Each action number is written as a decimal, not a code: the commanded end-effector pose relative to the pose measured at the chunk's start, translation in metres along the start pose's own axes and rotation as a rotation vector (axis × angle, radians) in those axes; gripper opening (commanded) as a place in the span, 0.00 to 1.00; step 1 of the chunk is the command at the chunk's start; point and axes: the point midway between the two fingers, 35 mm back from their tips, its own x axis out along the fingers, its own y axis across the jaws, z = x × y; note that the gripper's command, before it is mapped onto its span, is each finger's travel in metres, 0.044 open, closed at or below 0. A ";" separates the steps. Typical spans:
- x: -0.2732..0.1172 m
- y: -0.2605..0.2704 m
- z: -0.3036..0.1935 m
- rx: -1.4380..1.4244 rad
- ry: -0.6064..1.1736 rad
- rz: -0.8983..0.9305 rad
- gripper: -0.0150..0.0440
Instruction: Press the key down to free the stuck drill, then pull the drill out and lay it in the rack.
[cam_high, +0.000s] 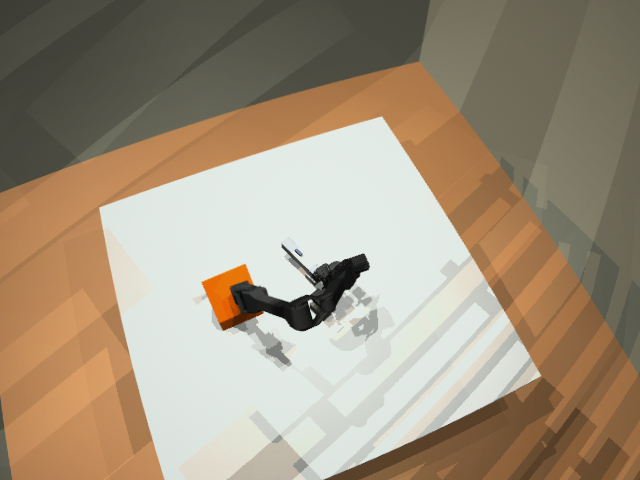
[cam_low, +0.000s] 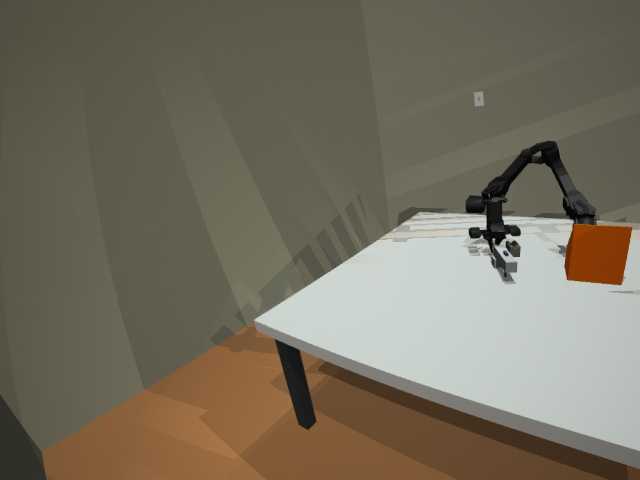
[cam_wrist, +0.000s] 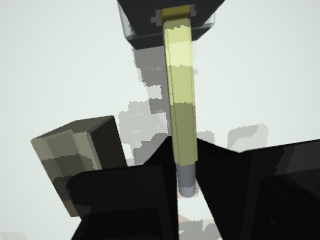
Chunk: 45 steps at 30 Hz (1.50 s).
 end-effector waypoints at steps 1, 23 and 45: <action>-0.003 -0.003 -0.010 0.003 0.005 -0.010 0.25; -0.002 -0.003 -0.041 0.003 0.007 -0.010 0.25; -0.007 0.001 -0.045 0.003 0.007 -0.010 0.25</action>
